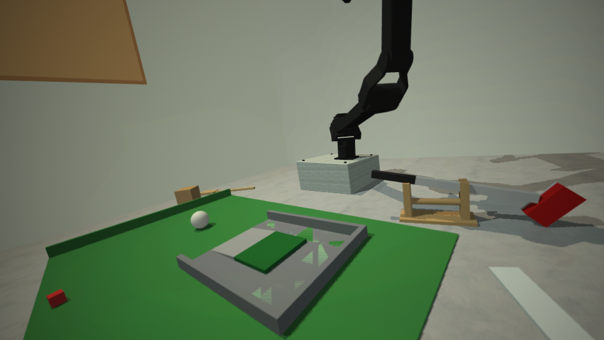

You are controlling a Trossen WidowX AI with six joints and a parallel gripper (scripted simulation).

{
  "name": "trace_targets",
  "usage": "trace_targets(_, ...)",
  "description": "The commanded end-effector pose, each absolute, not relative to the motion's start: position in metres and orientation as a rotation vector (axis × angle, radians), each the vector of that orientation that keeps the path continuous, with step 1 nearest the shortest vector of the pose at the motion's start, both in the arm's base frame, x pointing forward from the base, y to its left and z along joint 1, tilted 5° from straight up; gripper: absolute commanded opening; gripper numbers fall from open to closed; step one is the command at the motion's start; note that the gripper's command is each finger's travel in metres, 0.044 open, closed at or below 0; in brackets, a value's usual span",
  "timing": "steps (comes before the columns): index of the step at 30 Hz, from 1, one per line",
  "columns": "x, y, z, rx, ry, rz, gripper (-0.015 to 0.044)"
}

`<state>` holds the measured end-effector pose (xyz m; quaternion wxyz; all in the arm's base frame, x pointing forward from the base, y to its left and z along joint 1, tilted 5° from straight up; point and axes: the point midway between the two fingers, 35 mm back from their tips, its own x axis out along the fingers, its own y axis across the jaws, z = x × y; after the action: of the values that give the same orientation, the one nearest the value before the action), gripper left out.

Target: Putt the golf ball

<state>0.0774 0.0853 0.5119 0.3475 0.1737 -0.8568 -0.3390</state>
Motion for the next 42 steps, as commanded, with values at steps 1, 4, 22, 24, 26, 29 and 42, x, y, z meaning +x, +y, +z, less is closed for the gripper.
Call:
trace_targets(1,0.035,0.057,0.517,0.636,-2.069,-1.060,0.0440)
trace_targets(4,0.010,0.030,0.517,0.763,-1.898,-1.181,0.0440)
trace_targets(22,0.052,-0.159,0.452,0.988,-0.414,-1.262,0.0440)
trace_targets(24,0.075,-0.171,0.438,0.945,-0.245,-1.202,0.0440)
trace_targets(26,0.100,-0.179,0.424,0.890,-0.083,-1.128,0.0440)
trace_targets(29,0.140,-0.182,0.400,0.786,0.145,-0.997,0.0440)
trace_targets(42,0.291,-0.084,0.277,0.122,0.869,-0.200,0.0440)
